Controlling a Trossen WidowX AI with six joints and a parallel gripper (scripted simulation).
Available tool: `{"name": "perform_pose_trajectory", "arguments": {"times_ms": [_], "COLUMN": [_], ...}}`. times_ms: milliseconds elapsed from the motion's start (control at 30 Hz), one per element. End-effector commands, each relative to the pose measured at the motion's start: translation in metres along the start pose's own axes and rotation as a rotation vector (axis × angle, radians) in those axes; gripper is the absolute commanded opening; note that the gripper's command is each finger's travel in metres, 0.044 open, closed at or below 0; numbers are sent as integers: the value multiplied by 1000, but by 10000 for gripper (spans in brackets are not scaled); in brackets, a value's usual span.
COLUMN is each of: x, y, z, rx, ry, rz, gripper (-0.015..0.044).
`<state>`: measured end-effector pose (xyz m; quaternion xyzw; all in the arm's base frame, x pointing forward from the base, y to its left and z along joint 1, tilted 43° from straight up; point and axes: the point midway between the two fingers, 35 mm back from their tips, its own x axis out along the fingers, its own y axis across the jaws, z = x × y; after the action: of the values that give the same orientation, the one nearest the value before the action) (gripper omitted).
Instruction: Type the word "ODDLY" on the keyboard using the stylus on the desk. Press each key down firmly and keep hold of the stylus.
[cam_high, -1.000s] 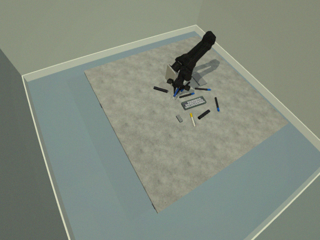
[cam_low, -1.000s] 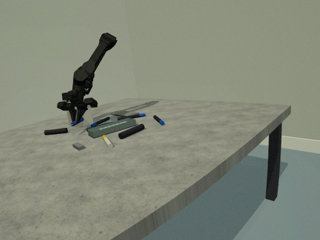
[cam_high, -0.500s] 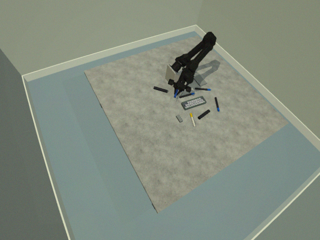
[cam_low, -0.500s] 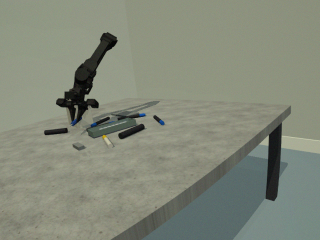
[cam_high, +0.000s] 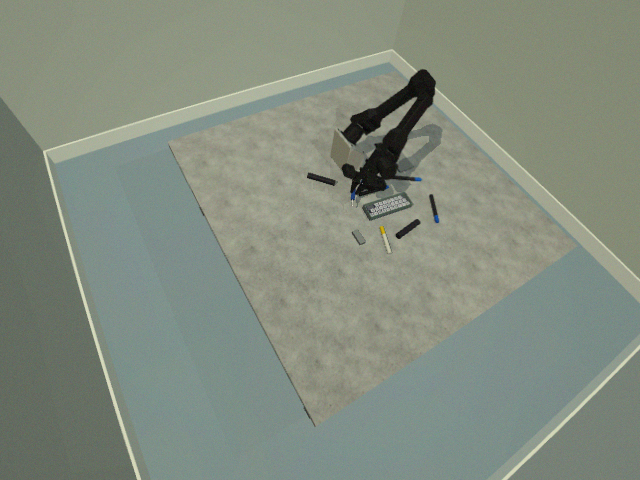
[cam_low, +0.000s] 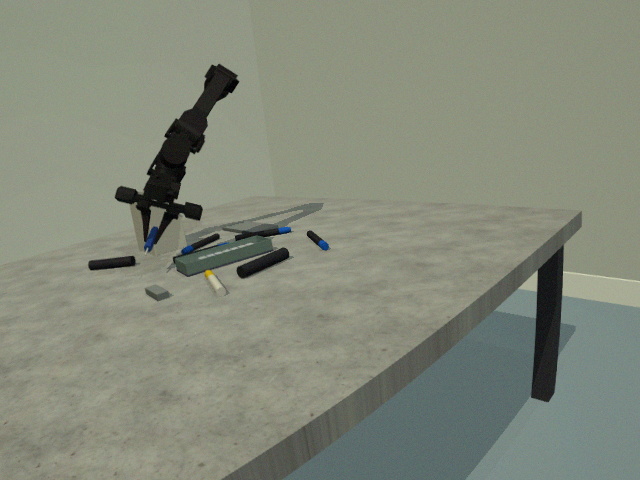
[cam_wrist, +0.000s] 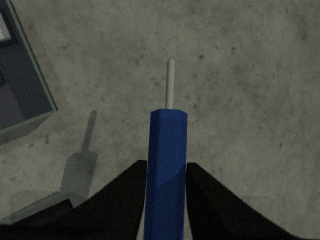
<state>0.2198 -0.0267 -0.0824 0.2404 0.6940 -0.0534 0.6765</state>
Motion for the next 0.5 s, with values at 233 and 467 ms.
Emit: {"name": "perform_pose_trajectory", "arguments": {"times_ms": [233, 467], "x": [-7, -13], "y": [8, 16], "z": [22, 34], "rx": [-283, -461], "ry": [102, 177], "rz": [-91, -137], "gripper": [0, 0]}}
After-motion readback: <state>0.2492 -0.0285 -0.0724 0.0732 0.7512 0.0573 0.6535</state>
